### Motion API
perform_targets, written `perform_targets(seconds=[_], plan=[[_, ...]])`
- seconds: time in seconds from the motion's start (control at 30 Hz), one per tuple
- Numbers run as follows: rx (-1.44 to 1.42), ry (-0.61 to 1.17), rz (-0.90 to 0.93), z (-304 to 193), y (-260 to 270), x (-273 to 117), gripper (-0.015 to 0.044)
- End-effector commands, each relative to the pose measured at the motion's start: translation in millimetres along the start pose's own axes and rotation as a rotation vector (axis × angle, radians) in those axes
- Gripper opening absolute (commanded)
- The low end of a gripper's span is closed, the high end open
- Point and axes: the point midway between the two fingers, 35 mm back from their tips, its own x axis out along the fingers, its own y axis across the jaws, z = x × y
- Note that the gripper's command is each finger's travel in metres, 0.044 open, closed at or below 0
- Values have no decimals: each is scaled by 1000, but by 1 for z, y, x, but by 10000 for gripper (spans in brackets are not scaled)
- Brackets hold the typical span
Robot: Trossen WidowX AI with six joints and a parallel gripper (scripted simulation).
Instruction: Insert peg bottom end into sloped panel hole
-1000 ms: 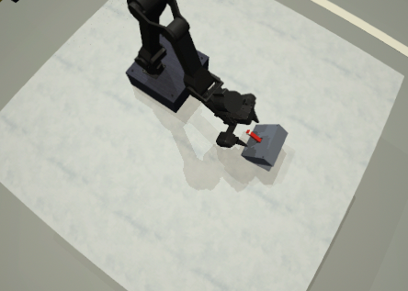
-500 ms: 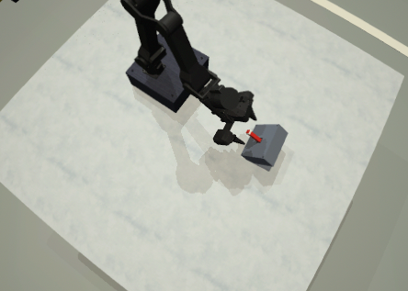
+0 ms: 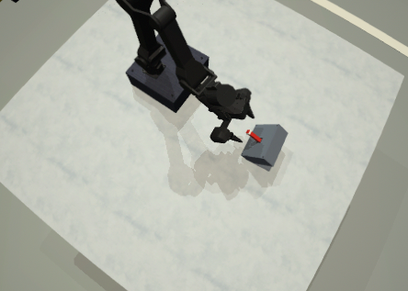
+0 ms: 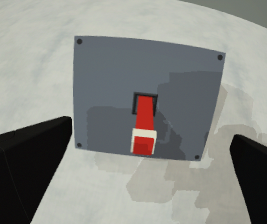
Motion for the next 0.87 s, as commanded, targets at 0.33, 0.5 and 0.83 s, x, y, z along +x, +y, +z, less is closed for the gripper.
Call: perform_targets(seconds=[0.33, 0.5, 0.83], plan=[[-4, -2, 4, 1, 0, -13, 440], [-4, -2, 3, 1, 0, -17, 440], [-3, -3, 2, 1, -1, -26, 440]])
